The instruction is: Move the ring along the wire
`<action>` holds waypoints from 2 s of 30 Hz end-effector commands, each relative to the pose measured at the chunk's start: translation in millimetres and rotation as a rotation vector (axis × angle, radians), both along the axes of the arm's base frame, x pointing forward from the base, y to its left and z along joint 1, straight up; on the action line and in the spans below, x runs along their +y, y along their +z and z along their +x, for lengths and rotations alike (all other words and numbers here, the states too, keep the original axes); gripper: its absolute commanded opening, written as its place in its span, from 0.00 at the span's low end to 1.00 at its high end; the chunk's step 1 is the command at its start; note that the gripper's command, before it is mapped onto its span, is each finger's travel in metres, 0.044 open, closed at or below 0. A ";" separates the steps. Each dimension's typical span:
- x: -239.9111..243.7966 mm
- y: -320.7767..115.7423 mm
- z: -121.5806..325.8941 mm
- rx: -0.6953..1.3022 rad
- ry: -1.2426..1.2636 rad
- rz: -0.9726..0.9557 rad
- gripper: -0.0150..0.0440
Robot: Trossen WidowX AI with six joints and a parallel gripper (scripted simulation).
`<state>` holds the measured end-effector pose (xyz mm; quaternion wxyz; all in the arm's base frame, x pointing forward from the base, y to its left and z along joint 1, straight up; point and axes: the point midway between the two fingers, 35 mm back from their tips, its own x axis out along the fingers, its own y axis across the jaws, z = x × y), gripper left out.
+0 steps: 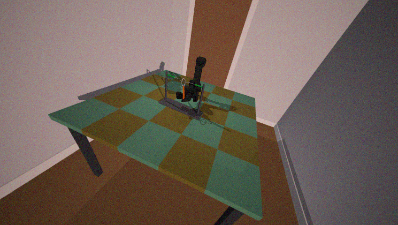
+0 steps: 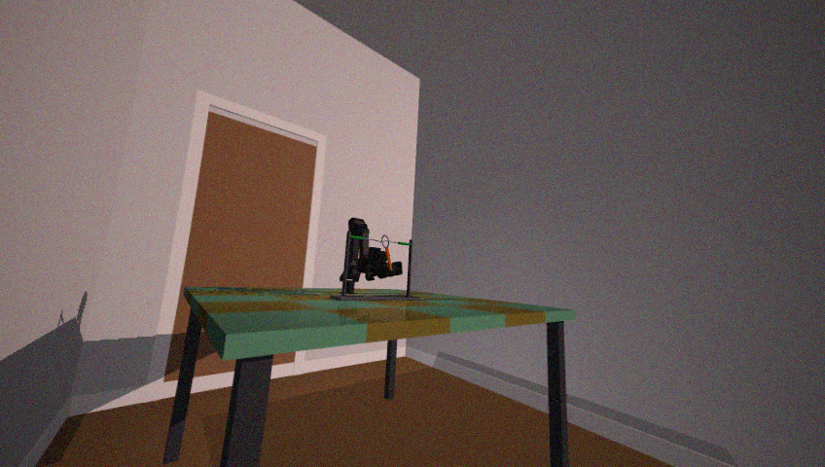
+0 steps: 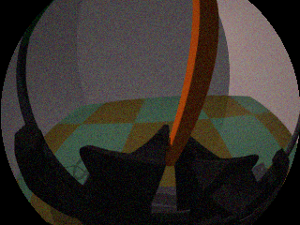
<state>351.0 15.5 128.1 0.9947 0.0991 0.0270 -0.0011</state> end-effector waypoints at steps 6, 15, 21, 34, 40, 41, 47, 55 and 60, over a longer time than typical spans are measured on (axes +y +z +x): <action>1.2 2.1 -12.2 0.060 0.138 -0.059 0.00; -4.4 2.1 -27.5 0.154 0.304 -0.158 0.00; -7.4 2.1 -29.9 0.155 0.389 -0.217 0.00; -6.8 1.0 -32.5 0.129 0.484 -0.315 0.00; -1.9 0.5 -35.5 0.131 0.443 -0.316 0.00; -1.2 0.4 -35.9 0.132 0.436 -0.315 0.00; 5.7 0.0 -38.6 0.140 0.362 -0.298 0.00; 16.7 -0.4 -41.0 0.153 0.242 -0.265 0.00; 23.9 -0.5 -41.5 0.160 0.172 -0.243 0.00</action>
